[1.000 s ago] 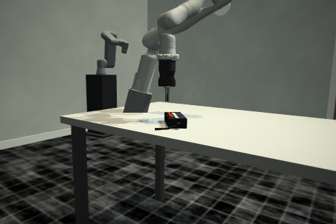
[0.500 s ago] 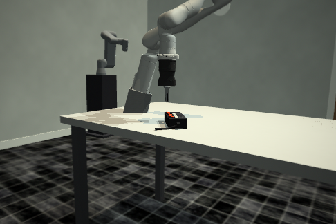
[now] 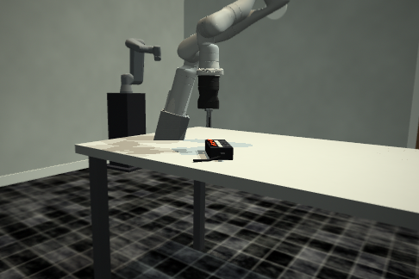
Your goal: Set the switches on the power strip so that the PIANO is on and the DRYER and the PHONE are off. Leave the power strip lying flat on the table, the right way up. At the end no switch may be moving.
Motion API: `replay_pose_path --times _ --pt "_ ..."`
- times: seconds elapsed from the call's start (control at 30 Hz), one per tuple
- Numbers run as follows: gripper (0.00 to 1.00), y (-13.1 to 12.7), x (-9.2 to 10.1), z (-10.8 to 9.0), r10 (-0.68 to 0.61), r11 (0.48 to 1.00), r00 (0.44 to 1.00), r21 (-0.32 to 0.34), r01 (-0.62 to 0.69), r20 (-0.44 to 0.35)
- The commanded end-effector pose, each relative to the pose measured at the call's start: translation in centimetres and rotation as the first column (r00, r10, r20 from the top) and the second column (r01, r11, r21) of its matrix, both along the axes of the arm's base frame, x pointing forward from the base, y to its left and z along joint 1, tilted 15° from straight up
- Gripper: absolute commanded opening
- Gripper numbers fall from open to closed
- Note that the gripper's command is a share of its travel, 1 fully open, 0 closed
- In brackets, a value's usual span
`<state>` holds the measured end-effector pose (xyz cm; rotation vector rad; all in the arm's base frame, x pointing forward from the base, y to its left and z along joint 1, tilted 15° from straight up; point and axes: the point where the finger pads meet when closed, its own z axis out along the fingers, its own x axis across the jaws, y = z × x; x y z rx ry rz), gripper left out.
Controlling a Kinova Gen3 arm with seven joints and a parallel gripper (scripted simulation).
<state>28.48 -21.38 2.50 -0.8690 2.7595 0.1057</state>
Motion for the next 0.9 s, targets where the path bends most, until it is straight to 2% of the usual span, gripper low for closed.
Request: replay_pose_path --times 0.0,0.87 --pt "0.0 0.0 0.0 -0.2 -0.001 1.0 1.0 0.0 0.001 -0.002" --pt "0.0 0.4 0.6 -2.8 -0.001 1.0 1.0 0.0 0.001 -0.002"
